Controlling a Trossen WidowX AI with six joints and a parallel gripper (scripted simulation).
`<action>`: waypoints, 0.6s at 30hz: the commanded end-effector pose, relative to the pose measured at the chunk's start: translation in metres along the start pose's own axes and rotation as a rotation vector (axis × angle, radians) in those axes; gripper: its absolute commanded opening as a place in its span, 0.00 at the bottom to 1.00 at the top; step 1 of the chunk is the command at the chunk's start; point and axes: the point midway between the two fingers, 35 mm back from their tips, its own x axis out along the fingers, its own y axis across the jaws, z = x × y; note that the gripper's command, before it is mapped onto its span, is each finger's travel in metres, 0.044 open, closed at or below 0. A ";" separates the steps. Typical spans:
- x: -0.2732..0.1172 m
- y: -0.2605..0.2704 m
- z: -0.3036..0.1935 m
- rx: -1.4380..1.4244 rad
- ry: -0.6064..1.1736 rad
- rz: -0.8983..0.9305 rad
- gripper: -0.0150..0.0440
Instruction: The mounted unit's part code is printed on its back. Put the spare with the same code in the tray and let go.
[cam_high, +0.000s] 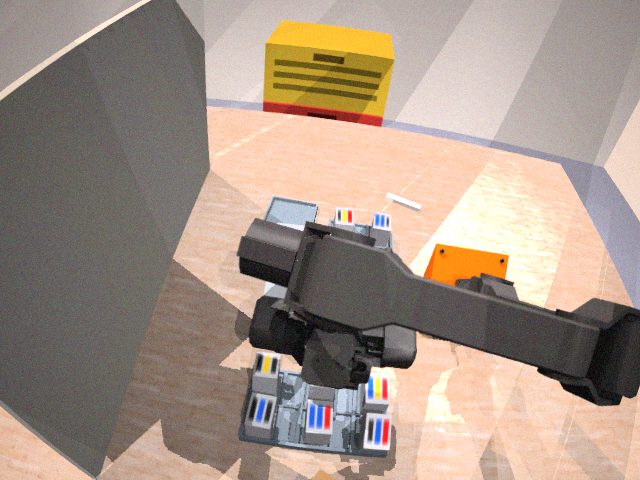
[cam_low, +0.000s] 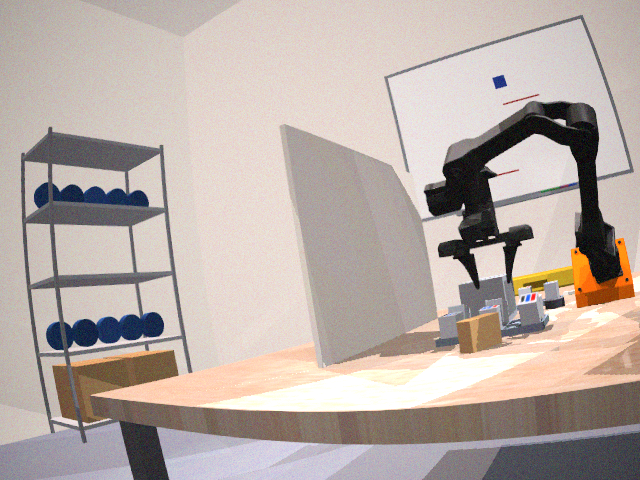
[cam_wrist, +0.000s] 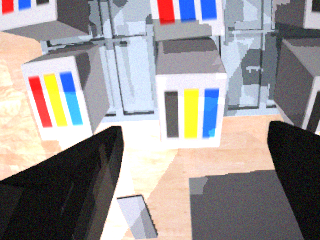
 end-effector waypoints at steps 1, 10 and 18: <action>0.008 0.000 -0.001 0.009 -0.002 0.002 0.76; 0.022 -0.001 -0.002 0.008 0.000 0.001 0.76; 0.035 -0.002 -0.001 0.008 -0.001 0.001 0.76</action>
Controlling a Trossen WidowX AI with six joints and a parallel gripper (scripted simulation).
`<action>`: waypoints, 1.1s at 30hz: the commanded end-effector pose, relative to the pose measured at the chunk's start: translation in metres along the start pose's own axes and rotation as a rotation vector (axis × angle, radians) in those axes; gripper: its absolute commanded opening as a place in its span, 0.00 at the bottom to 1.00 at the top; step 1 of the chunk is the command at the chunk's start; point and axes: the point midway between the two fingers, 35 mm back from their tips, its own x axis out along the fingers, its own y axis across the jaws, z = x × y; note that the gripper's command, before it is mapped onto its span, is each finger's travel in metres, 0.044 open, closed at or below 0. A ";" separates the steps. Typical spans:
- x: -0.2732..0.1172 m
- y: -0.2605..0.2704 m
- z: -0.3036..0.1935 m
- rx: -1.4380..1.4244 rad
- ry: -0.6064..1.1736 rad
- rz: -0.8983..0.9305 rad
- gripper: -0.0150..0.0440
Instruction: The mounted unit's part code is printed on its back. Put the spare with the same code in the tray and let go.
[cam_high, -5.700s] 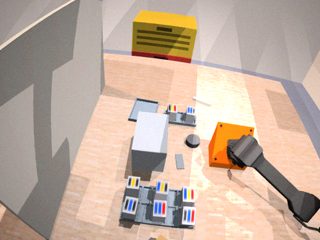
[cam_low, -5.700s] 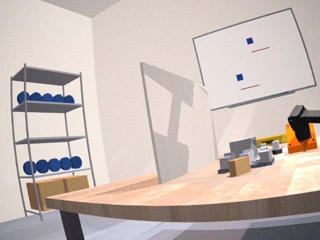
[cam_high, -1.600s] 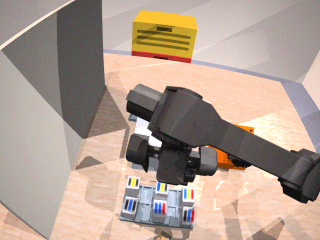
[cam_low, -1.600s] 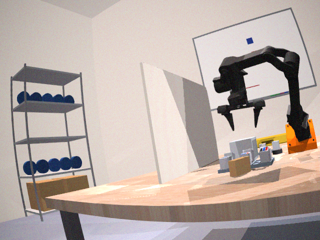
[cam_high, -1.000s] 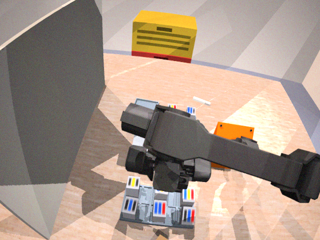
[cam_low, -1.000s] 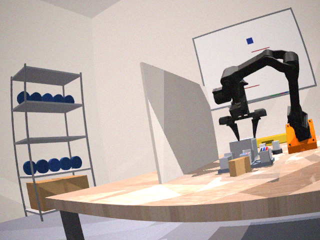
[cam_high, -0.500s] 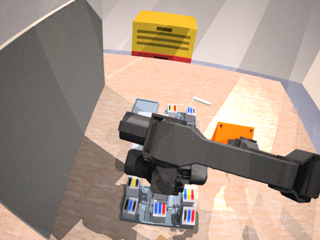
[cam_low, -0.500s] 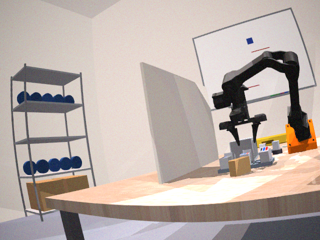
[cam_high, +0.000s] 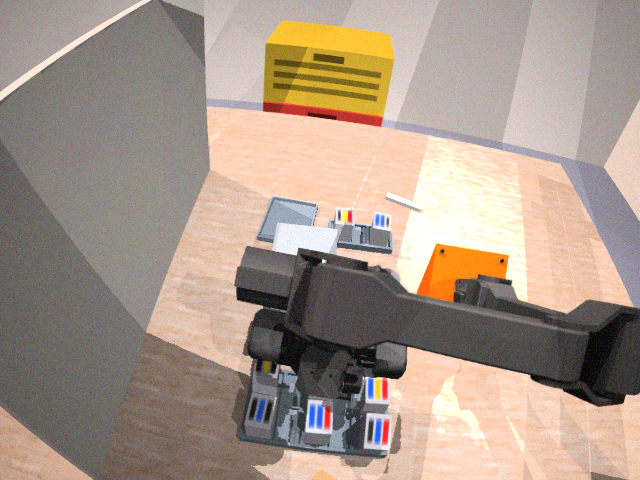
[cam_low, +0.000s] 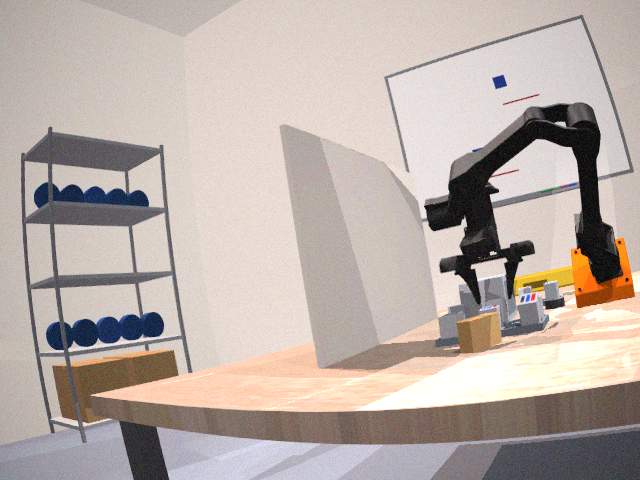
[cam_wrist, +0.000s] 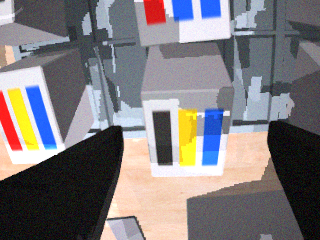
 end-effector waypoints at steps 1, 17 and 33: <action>0.007 0.001 0.000 0.006 -0.003 0.000 0.76; 0.033 0.002 0.001 0.005 -0.010 -0.001 0.76; 0.039 0.002 0.002 0.000 -0.010 0.000 0.58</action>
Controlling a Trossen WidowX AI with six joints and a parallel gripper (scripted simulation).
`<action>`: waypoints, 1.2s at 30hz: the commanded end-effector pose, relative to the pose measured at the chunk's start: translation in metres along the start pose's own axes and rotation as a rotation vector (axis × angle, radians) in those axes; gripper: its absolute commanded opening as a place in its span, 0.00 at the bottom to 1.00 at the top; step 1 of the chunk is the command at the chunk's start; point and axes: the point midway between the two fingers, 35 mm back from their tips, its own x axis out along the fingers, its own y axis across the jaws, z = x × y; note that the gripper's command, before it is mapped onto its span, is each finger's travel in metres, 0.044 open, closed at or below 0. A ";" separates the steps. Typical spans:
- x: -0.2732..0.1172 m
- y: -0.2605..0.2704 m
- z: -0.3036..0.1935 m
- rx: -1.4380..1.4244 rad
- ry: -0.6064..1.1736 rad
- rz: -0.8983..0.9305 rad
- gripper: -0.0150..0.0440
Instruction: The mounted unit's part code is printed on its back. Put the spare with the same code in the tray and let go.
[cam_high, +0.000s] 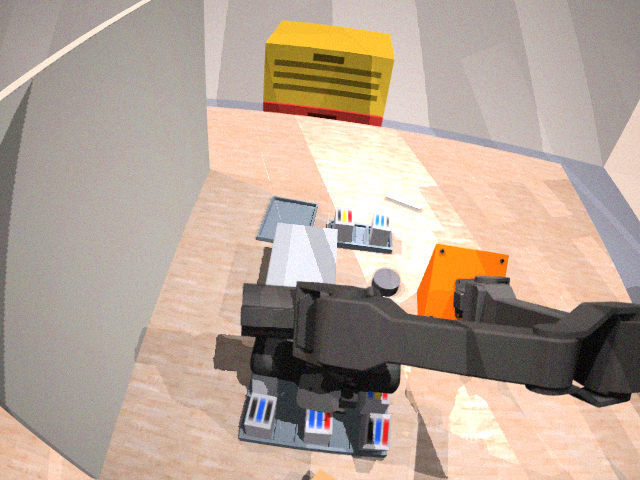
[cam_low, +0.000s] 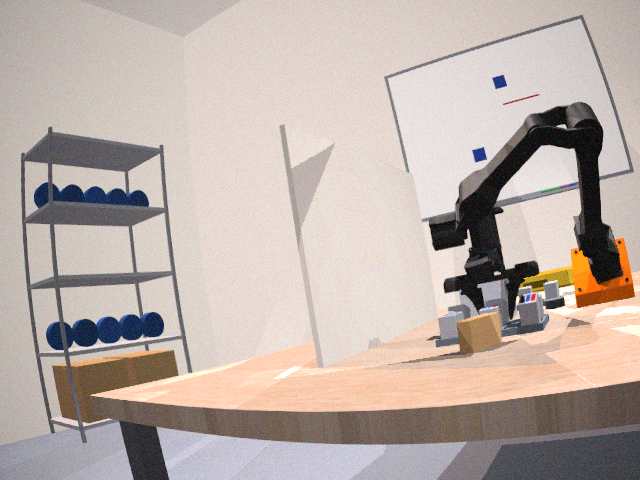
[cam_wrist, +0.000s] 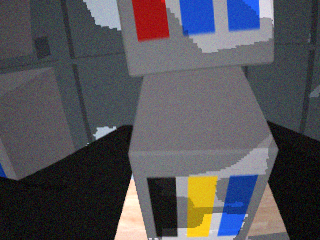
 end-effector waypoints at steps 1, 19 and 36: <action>0.000 0.000 0.000 0.000 0.000 0.000 0.54; 0.000 0.000 0.000 0.000 0.000 0.000 0.25; -0.071 0.000 -0.001 0.006 0.003 0.001 0.25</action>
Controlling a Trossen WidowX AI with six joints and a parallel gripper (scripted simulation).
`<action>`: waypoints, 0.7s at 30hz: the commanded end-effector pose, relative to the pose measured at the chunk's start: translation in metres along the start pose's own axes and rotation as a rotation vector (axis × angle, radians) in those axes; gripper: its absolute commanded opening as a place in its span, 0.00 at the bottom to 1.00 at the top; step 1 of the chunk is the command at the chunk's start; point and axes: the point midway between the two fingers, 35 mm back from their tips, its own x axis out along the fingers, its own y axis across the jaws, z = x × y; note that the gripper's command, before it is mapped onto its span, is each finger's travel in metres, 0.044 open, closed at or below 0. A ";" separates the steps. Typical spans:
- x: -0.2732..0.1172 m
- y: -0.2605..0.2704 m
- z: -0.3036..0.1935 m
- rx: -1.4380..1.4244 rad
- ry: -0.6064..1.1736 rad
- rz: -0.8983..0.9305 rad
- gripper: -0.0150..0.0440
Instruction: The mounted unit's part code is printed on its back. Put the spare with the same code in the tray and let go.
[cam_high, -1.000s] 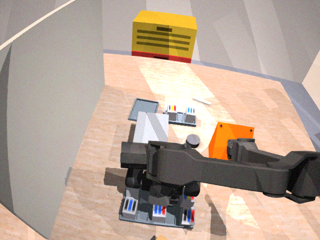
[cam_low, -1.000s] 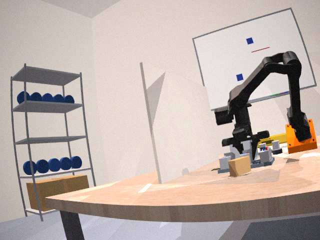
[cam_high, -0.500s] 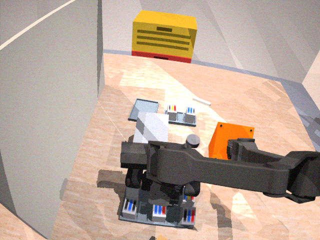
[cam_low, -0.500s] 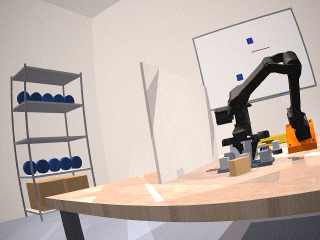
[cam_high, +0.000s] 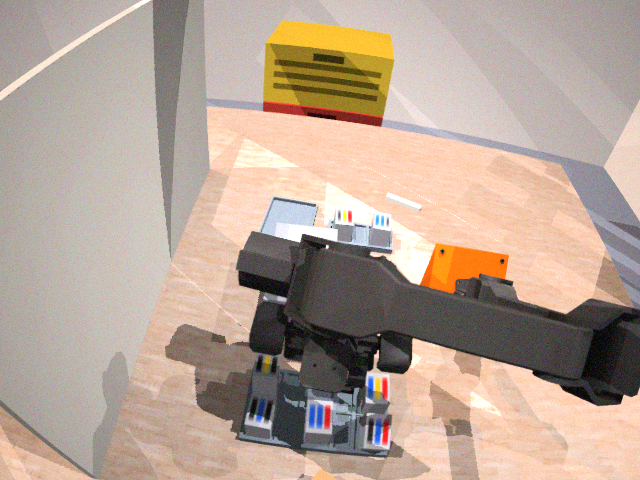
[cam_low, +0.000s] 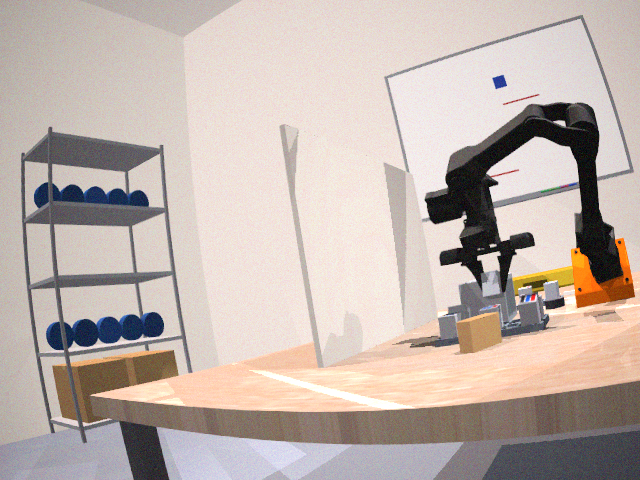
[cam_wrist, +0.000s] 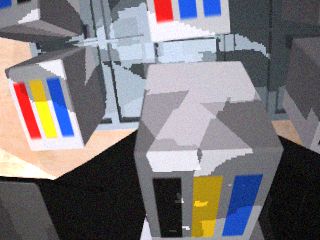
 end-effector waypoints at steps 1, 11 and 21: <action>-0.022 0.000 0.001 -0.002 -0.003 -0.004 0.25; -0.023 0.002 0.001 0.003 -0.006 -0.001 0.25; -0.058 0.010 0.006 -0.009 0.000 -0.012 0.25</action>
